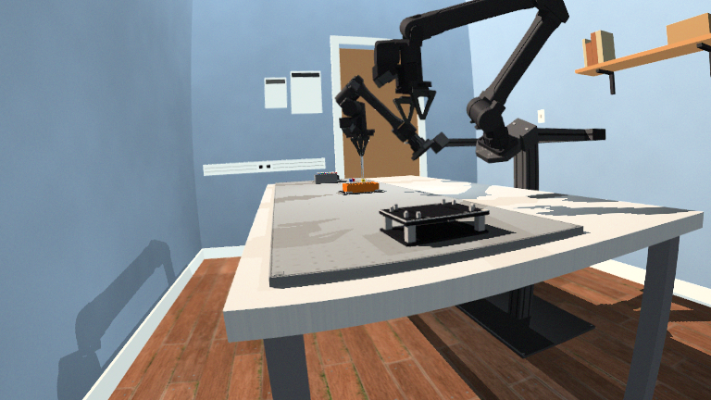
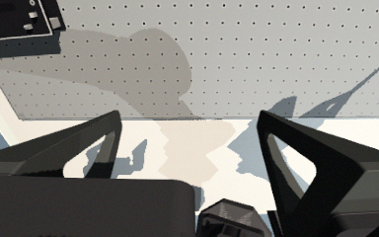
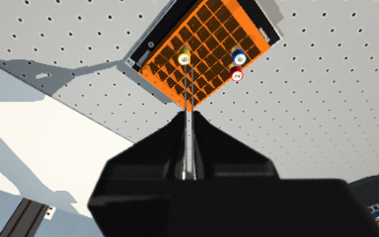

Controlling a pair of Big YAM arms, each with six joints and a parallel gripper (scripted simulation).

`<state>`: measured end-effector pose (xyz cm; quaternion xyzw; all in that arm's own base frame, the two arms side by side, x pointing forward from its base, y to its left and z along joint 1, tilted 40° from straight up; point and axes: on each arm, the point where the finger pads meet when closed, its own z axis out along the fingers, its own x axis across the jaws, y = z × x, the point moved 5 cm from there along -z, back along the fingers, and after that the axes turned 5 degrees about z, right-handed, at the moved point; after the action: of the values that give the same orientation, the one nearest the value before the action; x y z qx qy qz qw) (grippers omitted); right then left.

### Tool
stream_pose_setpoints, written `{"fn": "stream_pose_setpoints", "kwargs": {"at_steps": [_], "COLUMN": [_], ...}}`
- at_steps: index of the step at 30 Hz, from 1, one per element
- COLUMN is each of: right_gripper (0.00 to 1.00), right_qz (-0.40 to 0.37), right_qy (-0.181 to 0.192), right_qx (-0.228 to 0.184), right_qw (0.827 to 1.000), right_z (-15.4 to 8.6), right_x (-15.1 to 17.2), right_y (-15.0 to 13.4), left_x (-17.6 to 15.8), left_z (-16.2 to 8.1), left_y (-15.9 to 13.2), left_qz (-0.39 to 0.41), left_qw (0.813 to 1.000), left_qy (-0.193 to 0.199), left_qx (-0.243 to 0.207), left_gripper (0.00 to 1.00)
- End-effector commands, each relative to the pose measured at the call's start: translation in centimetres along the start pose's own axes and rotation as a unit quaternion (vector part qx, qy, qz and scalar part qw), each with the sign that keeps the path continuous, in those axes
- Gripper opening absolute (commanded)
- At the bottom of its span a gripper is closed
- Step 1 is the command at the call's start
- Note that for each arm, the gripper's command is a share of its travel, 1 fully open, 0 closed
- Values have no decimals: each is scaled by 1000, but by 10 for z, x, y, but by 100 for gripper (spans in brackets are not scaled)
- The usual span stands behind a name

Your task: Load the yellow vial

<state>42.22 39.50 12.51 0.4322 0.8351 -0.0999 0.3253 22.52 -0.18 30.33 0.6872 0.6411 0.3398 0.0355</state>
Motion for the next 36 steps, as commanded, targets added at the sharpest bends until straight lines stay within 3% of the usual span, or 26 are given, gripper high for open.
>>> {"fn": "stream_pose_setpoints", "kwargs": {"at_steps": [1,27,30,36], "right_gripper": [7,7,7,7], "right_qz": [9,9,44,99], "right_qy": [9,9,8,11], "right_qx": [-33,-33,-27,-29], "right_qw": [999,999,999,995], "right_z": [-38,-38,-29,-29], "right_x": [2,2,2,-3], "right_y": [14,14,-1,-4], "left_x": [2,2,2,2], "left_z": [-9,-9,-9,-9], "left_y": [9,9,9,9], "left_qz": [-11,-11,-11,-11], "left_qw": [1000,1000,1000,1000], "left_qy": [-1,-1,-1,-1], "left_qx": [-12,-12,-12,-12], "left_gripper": [100,100,100,100]}}
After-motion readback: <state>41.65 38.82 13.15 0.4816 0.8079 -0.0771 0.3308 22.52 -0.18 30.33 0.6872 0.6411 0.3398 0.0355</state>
